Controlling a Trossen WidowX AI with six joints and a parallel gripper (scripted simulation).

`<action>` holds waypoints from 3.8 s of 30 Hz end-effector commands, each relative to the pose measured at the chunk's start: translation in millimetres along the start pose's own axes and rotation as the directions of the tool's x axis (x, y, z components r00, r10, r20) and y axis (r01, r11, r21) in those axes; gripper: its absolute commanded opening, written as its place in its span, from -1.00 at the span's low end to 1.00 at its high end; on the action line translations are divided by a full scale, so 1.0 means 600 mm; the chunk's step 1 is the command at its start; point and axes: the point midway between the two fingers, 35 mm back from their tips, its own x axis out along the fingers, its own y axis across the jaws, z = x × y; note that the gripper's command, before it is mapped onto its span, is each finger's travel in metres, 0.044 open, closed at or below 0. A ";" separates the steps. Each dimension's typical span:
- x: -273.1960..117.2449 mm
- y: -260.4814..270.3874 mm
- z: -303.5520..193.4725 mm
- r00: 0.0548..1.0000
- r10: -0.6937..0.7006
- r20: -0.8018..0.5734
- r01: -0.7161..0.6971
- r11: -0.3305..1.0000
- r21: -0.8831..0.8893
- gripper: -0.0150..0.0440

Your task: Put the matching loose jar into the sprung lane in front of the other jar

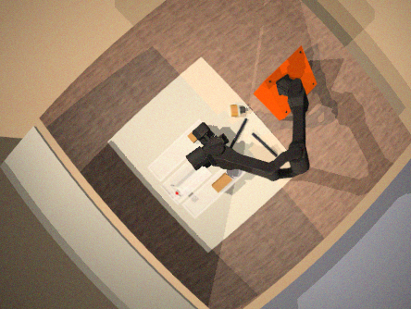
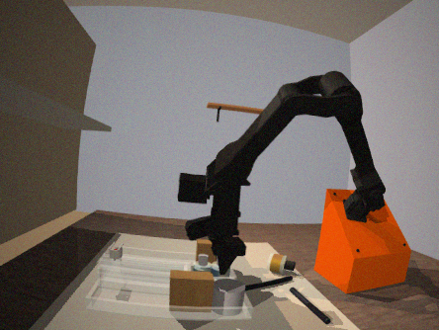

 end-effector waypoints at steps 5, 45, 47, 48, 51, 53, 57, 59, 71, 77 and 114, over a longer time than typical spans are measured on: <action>0.001 0.004 0.007 1.000 0.008 0.017 -0.008 1.000 -0.015 -0.49; 0.001 0.004 -0.004 1.000 0.008 0.016 -0.008 1.000 -0.014 -0.49; 0.001 0.004 -0.005 1.000 0.008 0.016 -0.008 1.000 -0.014 -0.49; 0.001 0.004 -0.005 1.000 0.008 0.016 -0.008 1.000 -0.014 -0.49; 0.001 0.004 -0.006 1.000 0.008 0.016 -0.008 1.000 -0.014 -0.49; 0.002 0.004 -0.006 1.000 0.008 0.016 -0.008 1.000 -0.014 -0.49; 0.002 0.004 -0.008 1.000 0.008 0.016 -0.008 1.000 -0.014 -0.49; 0.002 0.004 -0.008 1.000 0.008 0.016 -0.008 1.000 -0.014 -0.49; 0.002 0.004 -0.011 1.000 0.008 0.016 -0.008 1.000 -0.014 -0.49; 0.002 0.003 -0.014 1.000 0.008 0.016 -0.008 1.000 -0.014 -0.49; -0.032 -0.002 -0.015 1.000 0.007 0.016 -0.007 1.000 -0.014 0.54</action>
